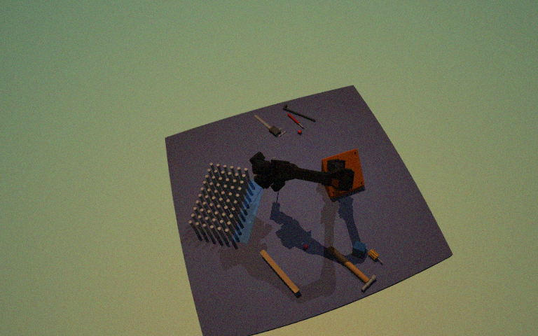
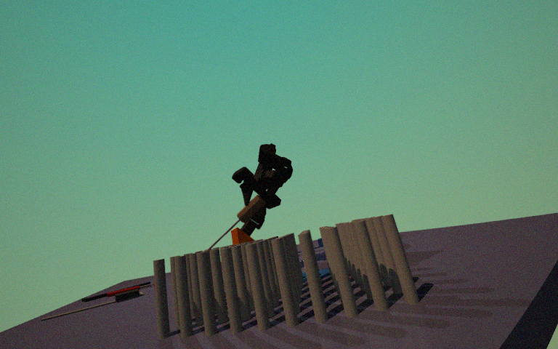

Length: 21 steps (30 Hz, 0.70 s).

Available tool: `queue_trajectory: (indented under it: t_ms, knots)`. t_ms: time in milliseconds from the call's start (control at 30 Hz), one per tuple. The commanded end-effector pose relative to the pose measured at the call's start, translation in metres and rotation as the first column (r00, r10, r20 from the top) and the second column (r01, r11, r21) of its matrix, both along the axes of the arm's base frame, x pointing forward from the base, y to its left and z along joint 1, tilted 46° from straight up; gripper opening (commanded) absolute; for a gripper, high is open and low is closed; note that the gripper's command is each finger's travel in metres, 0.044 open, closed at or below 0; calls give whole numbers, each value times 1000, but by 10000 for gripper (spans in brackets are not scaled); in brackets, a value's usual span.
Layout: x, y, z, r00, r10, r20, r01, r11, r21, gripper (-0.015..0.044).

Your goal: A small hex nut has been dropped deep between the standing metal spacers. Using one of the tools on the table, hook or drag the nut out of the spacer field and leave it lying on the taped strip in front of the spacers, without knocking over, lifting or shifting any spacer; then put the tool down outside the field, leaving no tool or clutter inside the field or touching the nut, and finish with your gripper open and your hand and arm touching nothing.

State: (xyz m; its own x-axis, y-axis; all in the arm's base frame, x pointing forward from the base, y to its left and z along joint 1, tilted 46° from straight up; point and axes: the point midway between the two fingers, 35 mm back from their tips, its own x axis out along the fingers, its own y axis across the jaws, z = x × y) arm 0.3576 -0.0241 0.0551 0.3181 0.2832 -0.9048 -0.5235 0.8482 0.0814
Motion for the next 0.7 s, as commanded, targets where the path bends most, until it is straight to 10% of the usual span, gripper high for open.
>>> queue_trajectory:
  t_ms: [0,667]
  knots:
    - [8,-21,-5,993,-118,-16,118,993,15,0]
    - [14,-86,-41,776,-598,-199,623,775,101,0]
